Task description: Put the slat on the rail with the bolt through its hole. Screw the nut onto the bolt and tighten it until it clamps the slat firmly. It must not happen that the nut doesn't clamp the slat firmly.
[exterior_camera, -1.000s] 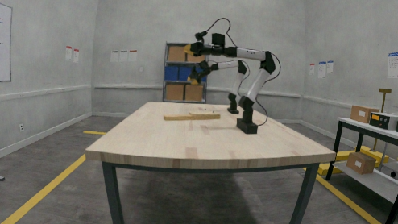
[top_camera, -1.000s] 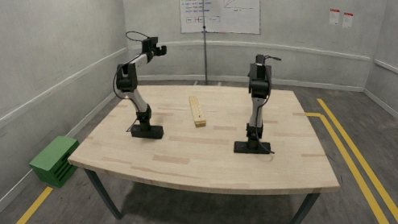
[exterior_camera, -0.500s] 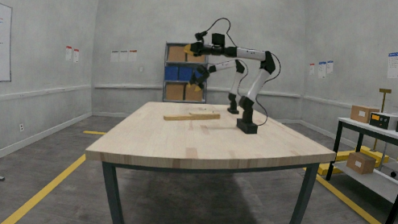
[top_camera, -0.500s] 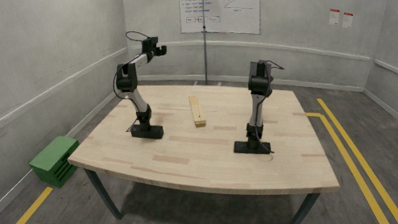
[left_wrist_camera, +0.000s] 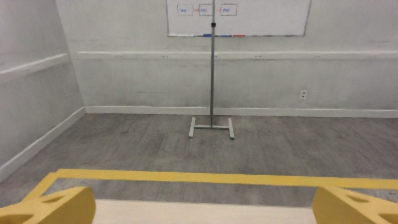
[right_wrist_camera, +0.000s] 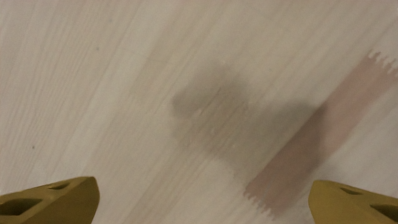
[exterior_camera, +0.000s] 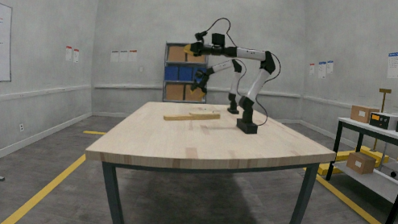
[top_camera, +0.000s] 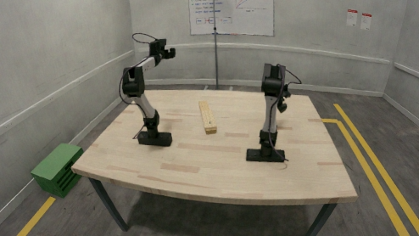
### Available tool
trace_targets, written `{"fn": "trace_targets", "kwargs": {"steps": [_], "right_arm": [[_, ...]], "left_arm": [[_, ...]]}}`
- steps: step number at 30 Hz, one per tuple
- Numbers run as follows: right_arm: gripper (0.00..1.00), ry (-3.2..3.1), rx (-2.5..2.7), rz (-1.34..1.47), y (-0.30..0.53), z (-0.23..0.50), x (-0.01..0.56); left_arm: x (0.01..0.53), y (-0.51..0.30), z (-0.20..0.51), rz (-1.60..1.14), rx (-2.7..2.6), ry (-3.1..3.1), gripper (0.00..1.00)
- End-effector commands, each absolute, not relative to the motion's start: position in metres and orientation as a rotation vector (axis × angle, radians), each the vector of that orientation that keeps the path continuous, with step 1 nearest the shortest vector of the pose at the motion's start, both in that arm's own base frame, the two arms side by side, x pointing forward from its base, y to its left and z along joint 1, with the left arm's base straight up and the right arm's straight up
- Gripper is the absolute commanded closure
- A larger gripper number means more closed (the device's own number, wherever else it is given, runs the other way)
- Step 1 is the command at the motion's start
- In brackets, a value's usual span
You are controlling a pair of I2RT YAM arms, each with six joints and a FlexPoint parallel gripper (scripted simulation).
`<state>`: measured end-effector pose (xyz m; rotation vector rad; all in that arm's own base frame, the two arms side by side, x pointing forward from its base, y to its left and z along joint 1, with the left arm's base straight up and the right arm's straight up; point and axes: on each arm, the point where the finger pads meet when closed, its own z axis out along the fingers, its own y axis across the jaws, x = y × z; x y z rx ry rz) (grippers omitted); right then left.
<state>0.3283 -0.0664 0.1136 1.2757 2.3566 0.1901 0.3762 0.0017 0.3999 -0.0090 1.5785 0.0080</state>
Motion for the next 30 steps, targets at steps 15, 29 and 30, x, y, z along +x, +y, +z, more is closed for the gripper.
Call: {"fn": "trace_targets", "kwargs": {"steps": [15,29,30], "right_arm": [[0.00,2.419,1.889,0.045,-0.071,0.051,0.253],[0.00,2.400,2.071,-0.021,-0.069,0.041,0.231],[0.00,2.400,2.071,-0.021,-0.069,0.041,0.231]], "left_arm": [[0.374,0.000,0.407,0.000,0.000,1.559,0.00],[0.374,0.000,0.407,0.000,0.000,1.559,0.00],[0.374,0.000,0.407,0.000,0.000,1.559,0.00]]}}
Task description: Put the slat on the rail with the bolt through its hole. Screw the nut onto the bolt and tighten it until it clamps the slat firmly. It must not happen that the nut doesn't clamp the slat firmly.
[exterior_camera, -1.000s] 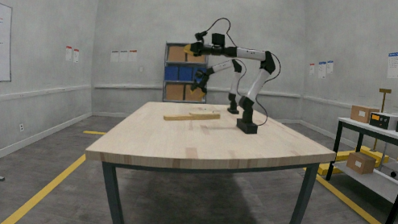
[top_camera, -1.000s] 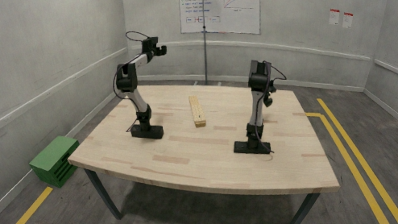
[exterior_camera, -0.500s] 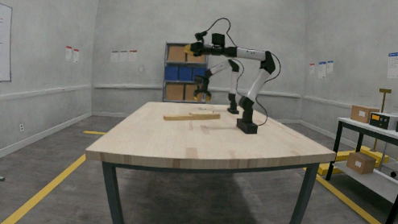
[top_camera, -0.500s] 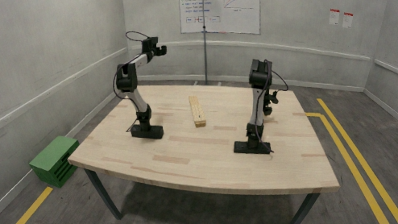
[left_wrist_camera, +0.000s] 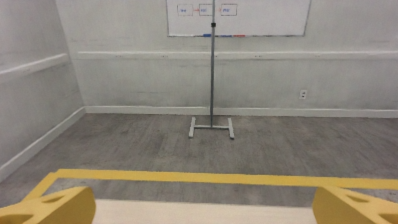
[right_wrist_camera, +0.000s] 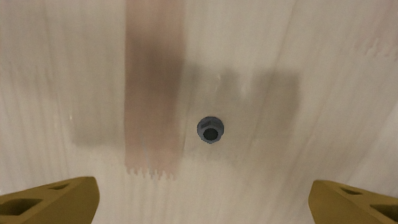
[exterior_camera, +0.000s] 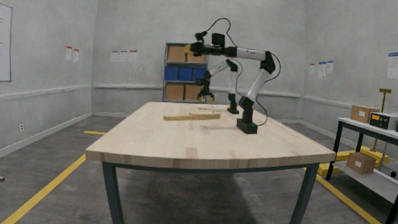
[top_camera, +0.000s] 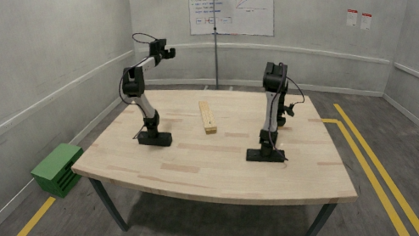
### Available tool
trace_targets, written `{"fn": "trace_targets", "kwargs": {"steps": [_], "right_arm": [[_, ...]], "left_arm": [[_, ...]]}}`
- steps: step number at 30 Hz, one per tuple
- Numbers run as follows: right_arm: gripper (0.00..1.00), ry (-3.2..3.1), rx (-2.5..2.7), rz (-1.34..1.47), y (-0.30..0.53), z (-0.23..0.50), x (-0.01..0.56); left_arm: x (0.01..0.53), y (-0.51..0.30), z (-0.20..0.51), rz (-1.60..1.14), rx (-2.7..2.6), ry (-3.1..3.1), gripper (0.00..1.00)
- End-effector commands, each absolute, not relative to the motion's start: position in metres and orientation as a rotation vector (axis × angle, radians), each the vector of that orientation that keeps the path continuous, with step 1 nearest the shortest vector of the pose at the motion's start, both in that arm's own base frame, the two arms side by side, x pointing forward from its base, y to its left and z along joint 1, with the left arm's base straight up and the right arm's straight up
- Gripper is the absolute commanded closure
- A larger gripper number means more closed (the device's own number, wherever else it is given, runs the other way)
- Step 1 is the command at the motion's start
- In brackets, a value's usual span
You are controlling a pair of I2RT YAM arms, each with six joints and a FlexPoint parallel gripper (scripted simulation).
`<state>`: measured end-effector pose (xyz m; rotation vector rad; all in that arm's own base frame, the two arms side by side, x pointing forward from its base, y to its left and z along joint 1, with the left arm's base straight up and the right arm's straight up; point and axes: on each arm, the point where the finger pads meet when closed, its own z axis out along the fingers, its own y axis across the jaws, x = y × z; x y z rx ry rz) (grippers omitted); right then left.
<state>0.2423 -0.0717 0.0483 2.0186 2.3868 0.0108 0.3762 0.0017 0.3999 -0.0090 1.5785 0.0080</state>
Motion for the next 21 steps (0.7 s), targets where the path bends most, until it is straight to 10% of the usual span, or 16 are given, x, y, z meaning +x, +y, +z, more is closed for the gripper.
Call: {"fn": "trace_targets", "kwargs": {"steps": [1,21], "right_arm": [[0.00,2.400,2.071,-0.021,-0.0693,0.0413,0.2313],[0.00,2.385,2.037,0.003,-0.0708,0.0451,0.2394]], "left_arm": [[0.3744,0.0000,0.4066,0.000,0.000,1.559,0.00],[0.3744,0.0000,0.4066,0.000,0.000,1.559,0.00]]}}
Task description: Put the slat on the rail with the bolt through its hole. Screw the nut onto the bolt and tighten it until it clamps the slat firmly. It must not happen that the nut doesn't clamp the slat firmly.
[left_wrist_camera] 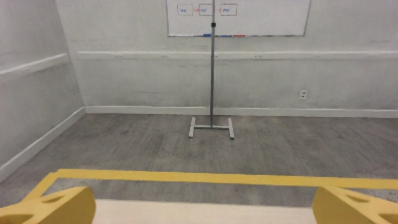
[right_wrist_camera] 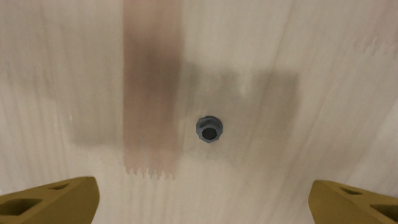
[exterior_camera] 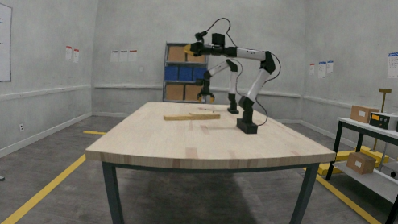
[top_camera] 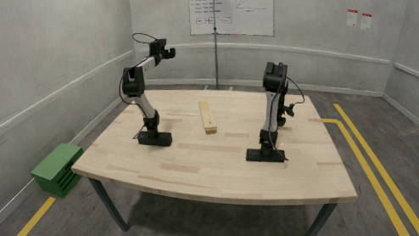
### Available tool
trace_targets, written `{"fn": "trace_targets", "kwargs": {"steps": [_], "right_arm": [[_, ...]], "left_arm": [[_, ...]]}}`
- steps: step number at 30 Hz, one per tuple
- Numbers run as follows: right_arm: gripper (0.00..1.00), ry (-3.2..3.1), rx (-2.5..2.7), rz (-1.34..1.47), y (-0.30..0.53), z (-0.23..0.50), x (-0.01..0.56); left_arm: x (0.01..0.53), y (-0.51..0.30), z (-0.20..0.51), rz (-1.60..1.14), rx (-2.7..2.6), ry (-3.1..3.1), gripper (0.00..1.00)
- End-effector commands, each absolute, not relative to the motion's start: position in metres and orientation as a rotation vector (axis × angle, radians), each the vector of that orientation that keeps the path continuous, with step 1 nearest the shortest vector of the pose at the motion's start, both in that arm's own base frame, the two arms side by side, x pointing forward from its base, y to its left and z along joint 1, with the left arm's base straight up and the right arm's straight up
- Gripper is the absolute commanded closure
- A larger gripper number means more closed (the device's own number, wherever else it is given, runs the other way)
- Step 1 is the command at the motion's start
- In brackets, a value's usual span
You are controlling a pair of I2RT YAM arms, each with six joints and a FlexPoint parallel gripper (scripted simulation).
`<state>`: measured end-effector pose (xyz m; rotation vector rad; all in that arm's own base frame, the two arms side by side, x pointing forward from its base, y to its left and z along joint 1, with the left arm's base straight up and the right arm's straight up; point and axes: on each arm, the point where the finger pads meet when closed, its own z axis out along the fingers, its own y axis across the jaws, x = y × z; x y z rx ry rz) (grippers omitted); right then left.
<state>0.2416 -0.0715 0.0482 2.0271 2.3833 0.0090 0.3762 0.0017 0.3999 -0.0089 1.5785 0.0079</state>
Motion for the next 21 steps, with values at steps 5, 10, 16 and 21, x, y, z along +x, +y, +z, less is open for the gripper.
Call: {"fn": "trace_targets", "kwargs": {"steps": [5,10,16,21], "right_arm": [[0.00,2.385,2.037,0.003,-0.071,0.042,0.240],[0.00,2.385,2.038,0.003,-0.071,0.039,0.240],[0.00,2.385,2.039,0.002,-0.071,0.035,0.240],[0.00,2.385,2.040,0.002,-0.071,0.032,0.240]], "left_arm": [[0.374,0.000,0.407,0.000,0.000,1.559,0.00],[0.374,0.000,0.407,0.000,0.000,1.559,0.00],[0.374,0.000,0.407,0.000,0.000,1.559,0.00],[0.374,0.000,0.407,0.000,0.000,1.559,0.00]]}}
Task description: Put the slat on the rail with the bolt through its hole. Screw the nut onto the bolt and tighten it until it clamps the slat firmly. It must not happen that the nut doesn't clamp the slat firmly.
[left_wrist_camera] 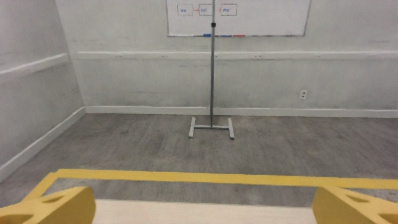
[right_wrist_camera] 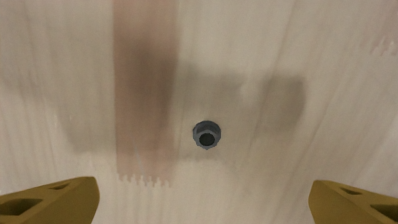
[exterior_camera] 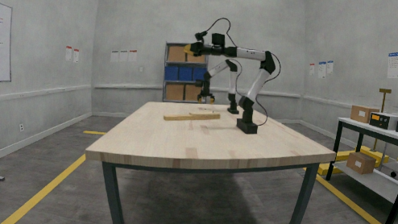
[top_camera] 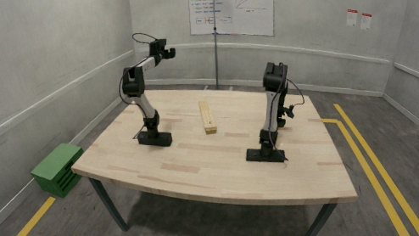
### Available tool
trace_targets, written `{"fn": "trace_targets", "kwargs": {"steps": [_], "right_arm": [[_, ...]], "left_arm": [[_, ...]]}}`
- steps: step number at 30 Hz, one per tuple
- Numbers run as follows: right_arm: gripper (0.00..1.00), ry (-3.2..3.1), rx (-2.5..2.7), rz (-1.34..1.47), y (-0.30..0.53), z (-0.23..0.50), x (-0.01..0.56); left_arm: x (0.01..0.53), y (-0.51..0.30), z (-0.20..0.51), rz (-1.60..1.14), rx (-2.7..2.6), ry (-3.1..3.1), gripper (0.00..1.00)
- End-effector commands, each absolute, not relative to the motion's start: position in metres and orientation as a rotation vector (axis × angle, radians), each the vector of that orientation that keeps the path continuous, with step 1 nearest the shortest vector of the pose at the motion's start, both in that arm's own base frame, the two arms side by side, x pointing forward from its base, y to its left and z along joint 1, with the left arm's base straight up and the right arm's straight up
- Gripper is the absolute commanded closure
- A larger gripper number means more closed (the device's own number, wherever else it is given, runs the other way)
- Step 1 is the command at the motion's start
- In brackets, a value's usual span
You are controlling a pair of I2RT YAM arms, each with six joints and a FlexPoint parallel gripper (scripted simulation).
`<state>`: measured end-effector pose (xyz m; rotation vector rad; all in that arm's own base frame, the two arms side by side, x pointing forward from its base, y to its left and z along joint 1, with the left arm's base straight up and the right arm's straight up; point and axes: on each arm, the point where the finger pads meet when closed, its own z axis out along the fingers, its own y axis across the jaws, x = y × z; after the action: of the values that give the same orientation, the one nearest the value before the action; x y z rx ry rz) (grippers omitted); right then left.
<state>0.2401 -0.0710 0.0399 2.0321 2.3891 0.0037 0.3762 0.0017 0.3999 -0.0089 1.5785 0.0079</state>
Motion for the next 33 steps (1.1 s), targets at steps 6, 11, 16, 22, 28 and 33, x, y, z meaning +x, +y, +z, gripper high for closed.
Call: {"fn": "trace_targets", "kwargs": {"steps": [6,11,16,22,28,33], "right_arm": [[0.00,2.385,2.040,0.002,-0.071,0.029,0.241],[0.00,2.385,2.041,0.002,-0.071,0.025,0.241],[0.00,2.385,2.041,0.001,-0.072,0.022,0.241],[0.00,2.385,2.042,0.001,-0.072,0.019,0.241],[0.00,2.385,2.043,0.001,-0.072,0.015,0.241],[0.00,2.385,2.043,0.001,-0.072,0.011,0.241]], "left_arm": [[0.374,0.000,0.407,0.000,0.000,1.559,0.00],[0.374,0.000,0.407,0.000,0.000,1.559,0.00],[0.374,0.000,0.407,0.000,0.000,1.559,0.00],[0.374,0.000,0.407,0.000,0.000,1.559,0.00],[0.374,0.000,0.407,0.000,0.000,1.559,0.00],[0.374,0.000,0.407,0.000,0.000,1.559,0.00]]}}
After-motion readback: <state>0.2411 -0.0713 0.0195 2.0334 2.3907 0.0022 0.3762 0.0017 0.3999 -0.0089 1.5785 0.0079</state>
